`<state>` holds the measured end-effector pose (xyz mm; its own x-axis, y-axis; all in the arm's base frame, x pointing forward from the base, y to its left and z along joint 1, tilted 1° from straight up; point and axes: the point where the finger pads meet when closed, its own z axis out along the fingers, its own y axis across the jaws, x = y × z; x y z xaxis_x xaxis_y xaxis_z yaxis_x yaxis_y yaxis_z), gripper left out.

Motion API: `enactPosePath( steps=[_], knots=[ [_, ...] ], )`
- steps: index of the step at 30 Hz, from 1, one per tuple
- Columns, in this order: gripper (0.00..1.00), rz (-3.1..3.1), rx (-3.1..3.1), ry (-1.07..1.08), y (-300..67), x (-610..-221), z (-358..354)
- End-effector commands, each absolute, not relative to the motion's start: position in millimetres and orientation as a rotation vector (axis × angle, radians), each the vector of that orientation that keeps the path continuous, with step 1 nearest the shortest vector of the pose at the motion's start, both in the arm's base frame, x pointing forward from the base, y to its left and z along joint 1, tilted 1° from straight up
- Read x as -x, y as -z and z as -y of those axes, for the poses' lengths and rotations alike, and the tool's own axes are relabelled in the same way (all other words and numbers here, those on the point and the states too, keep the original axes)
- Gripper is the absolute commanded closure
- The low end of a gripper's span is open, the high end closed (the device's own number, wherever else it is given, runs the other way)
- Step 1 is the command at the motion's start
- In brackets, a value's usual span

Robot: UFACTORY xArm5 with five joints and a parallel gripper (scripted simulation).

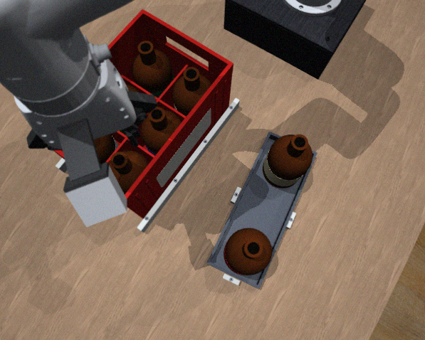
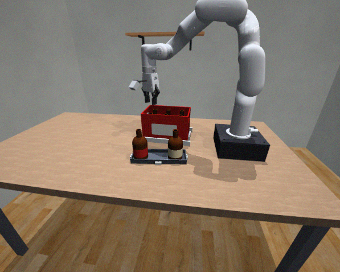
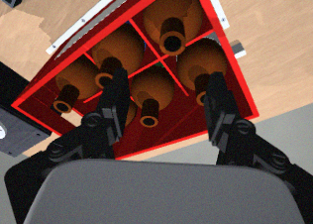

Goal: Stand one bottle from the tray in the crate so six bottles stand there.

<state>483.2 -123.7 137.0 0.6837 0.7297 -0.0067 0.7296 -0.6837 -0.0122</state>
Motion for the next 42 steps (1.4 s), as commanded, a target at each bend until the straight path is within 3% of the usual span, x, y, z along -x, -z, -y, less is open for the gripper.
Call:
enactPosePath(
  steps=[1, 4, 5, 42],
  knots=[
    [0.35, 1.247, 2.877, -0.012, -139.6, -484.3, 124.0],
    [0.35, 1.247, 2.877, -0.012, -139.7, -484.3, 124.0],
    [1.00, 1.247, 2.877, -0.012, -139.7, -484.3, 124.0],
    [1.00, 1.247, 2.877, -0.012, -139.7, -484.3, 124.0]
  ],
)
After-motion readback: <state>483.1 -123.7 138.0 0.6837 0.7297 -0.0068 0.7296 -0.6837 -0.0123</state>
